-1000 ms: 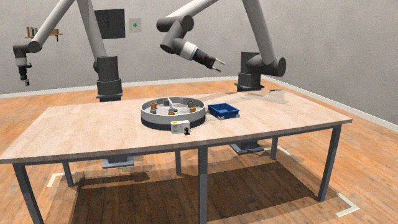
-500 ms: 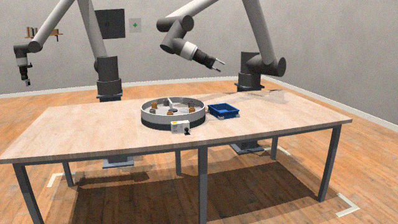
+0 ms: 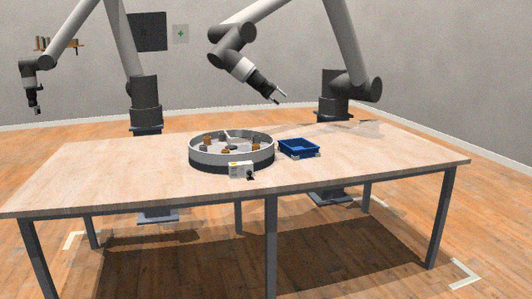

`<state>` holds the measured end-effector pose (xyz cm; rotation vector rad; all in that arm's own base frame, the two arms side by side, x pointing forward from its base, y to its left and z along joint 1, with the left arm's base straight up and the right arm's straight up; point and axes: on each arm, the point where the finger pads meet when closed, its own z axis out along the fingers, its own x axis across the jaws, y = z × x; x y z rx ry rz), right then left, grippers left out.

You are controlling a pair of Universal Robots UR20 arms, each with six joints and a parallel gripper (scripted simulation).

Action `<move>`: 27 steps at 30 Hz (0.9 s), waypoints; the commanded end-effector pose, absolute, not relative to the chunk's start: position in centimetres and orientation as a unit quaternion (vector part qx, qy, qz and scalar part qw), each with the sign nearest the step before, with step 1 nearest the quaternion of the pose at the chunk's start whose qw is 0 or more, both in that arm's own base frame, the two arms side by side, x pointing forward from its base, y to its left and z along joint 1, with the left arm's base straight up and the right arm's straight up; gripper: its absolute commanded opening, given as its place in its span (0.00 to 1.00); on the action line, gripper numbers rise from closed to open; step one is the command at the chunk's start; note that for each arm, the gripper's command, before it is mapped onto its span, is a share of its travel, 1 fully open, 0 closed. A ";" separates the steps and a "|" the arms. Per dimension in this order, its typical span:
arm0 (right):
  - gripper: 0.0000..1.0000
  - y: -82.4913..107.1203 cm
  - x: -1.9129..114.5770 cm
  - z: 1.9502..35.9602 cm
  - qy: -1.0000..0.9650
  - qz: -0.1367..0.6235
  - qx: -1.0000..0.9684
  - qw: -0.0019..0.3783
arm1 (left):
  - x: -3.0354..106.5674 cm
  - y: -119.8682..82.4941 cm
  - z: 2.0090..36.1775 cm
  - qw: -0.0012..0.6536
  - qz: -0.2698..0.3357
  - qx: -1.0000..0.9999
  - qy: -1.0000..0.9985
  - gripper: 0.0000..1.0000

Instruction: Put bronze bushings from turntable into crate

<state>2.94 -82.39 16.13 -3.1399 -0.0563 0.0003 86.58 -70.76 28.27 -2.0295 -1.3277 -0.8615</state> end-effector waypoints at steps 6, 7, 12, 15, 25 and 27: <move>1.00 -82.4 2.9 16.2 -0.018 0.000 -1.000 0.000 | 83.3 -79.5 24.1 0.208 -0.203 -0.816 -0.499 1.00; 1.00 -82.4 2.9 16.2 -0.018 0.000 -1.000 0.000 | 83.1 -80.1 23.9 0.202 -0.196 -0.820 -0.498 1.00; 1.00 -82.4 2.9 16.2 -0.018 0.000 -1.000 0.000 | 81.7 -84.5 22.9 0.163 -0.148 -0.845 -0.487 1.00; 1.00 -82.4 2.9 16.2 -0.018 0.000 -1.000 0.000 | 80.9 -87.3 22.5 0.137 -0.119 -0.860 -0.477 1.00; 1.00 -82.4 2.9 16.2 -0.018 0.000 -1.000 0.000 | 78.3 -95.9 22.6 0.050 -0.038 -0.900 -0.430 1.00; 1.00 -82.4 2.9 16.2 -0.018 0.000 -1.000 0.000 | 77.8 -97.7 22.8 0.030 -0.023 -0.908 -0.418 1.00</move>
